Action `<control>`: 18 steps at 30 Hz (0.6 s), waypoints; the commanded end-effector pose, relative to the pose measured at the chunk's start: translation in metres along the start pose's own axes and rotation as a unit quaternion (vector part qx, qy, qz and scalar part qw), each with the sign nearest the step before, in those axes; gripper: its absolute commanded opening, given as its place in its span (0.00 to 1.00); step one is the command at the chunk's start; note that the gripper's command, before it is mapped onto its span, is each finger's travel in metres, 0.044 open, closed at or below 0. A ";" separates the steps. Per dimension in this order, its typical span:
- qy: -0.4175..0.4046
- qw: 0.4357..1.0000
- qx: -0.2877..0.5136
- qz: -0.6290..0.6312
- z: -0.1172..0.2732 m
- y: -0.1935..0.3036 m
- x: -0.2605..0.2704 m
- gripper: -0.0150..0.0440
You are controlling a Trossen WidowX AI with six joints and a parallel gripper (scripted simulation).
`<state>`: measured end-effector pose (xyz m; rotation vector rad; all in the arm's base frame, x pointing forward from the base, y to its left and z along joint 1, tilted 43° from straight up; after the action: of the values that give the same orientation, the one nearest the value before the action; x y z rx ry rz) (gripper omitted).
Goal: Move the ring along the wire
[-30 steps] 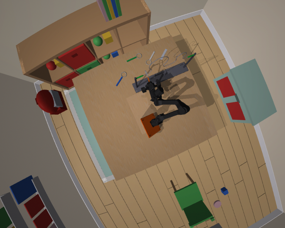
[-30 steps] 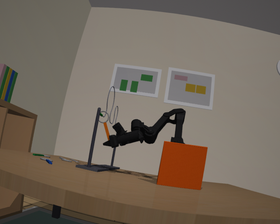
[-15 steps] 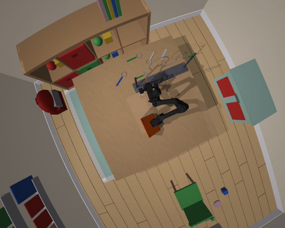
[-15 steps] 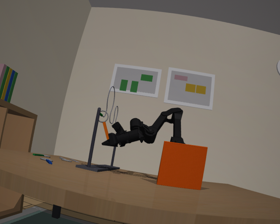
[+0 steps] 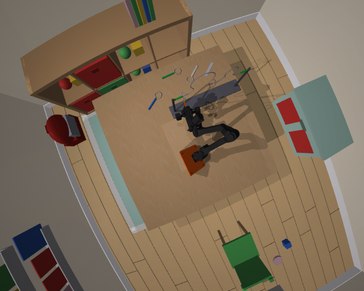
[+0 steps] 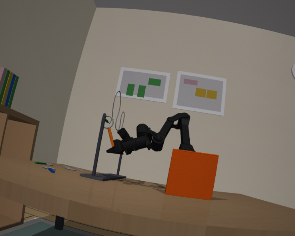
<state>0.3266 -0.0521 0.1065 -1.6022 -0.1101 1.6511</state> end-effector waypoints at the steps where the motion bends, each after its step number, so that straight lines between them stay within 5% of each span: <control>1: 0.001 1.000 -0.002 -0.002 0.001 -0.002 0.004 0.00; 18: 0.001 1.000 -0.003 -0.003 0.003 -0.004 0.020 0.00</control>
<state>0.3283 -0.0390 0.0942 -1.6022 -0.1129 1.6523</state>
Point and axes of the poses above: the point midway between the two fingers, 35 mm back from their tips, its own z axis back along the fingers, its own x axis across the jaws, y = z × x, the point moved 4 cm from there along z, back along the fingers, and after that the axes turned 8 degrees about z, right-handed, at the moved point
